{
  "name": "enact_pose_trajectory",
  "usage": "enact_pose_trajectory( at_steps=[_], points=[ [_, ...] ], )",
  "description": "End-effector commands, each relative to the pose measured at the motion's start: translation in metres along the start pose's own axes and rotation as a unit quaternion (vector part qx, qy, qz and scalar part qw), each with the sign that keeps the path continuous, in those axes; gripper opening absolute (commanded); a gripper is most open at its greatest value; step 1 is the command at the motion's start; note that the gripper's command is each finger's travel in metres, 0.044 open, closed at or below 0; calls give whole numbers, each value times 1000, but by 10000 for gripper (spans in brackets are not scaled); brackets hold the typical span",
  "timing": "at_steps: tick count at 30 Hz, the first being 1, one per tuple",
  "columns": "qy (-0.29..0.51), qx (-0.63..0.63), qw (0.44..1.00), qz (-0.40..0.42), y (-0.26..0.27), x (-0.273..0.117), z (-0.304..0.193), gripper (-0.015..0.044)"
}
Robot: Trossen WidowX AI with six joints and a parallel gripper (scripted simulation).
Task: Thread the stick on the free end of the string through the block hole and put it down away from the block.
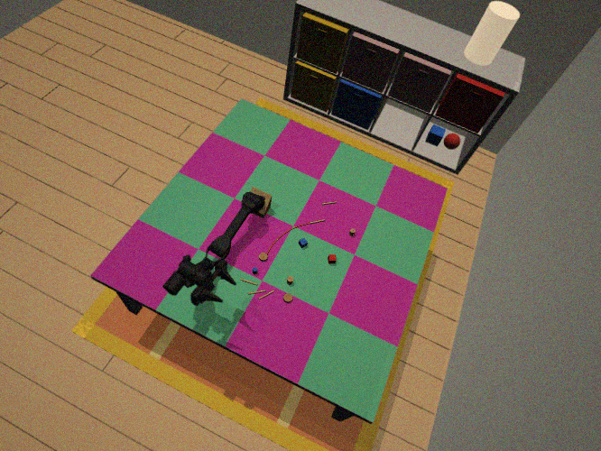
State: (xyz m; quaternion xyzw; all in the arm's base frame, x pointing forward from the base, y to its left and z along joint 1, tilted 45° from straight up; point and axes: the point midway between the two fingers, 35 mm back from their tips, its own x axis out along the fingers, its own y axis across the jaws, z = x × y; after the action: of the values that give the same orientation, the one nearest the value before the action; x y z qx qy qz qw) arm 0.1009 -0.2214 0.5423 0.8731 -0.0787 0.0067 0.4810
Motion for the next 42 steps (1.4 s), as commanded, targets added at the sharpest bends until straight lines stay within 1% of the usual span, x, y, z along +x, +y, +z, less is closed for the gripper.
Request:
enact_pose_trajectory(
  at_steps=[1, 2, 5, 10, 14, 18, 22, 25, 30, 34, 37, 42],
  points=[
    [0, 0, 1000, 0, 0, 0, 0, 426],
    [0, 0, 1000, 0, 0, 0, 0, 440],
    [7, -29, 999, 14, 1, -8, -13, 440],
    [-8, -231, 973, 18, -23, -9, -78, 440],
    [-26, -393, 919, 4, -56, 1, -126, 440],
    [-45, -555, 830, -30, -105, 23, -167, 440],
    [-52, -641, 764, -59, -135, 40, -182, 440],
    [-52, -652, 752, -75, -152, 51, -186, 440],
    [-49, -766, 627, -133, -201, 80, -191, 440],
    [-38, -836, 514, -189, -241, 105, -182, 440],
    [-16, -882, 399, -249, -281, 130, -162, 440],
    [56, -918, 177, -352, -347, 159, -115, 440]
  ],
)
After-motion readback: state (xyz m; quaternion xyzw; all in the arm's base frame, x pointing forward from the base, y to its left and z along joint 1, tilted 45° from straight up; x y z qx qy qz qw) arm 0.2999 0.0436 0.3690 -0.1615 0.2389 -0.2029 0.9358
